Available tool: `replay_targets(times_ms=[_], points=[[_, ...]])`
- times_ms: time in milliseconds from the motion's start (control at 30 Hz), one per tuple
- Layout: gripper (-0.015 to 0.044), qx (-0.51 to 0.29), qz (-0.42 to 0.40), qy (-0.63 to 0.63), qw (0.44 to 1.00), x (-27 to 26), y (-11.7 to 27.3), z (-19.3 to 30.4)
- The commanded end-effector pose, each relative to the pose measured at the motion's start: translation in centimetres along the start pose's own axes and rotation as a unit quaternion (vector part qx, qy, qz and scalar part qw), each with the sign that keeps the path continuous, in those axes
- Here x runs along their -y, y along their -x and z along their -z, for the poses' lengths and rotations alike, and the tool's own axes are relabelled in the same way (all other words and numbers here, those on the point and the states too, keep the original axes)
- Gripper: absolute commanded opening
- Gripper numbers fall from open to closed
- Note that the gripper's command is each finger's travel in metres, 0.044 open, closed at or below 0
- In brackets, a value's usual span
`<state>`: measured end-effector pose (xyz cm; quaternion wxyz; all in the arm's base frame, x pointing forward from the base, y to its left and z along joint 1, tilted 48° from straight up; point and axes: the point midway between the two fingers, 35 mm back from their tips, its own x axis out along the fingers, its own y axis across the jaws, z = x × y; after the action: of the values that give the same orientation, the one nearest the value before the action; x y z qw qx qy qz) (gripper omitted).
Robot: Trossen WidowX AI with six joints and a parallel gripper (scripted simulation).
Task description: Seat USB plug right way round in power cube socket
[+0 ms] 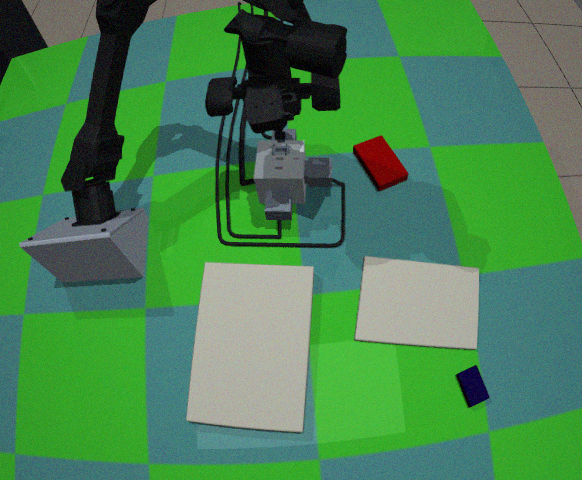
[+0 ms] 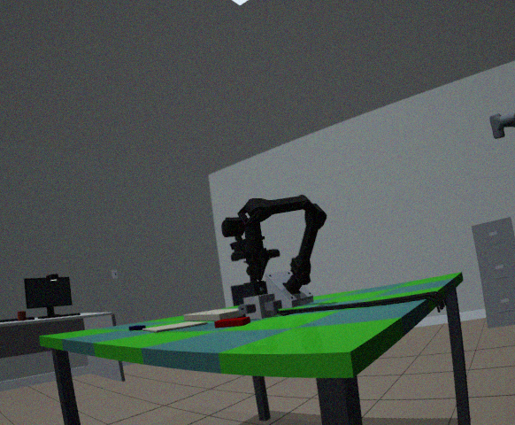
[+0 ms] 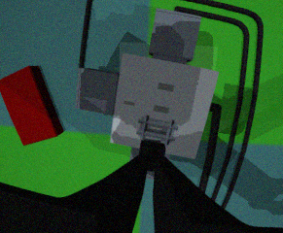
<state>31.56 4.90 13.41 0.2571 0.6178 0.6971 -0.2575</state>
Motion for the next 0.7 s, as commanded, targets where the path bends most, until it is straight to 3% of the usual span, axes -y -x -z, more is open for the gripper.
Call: replay_targets(times_ms=[0,667], points=[[0.0,-0.001,0.001,-0.004,1.0,0.13,-0.16,-0.05],[0.0,-0.001,0.001,-0.009,1.0,0.19,-0.4,-0.22]])
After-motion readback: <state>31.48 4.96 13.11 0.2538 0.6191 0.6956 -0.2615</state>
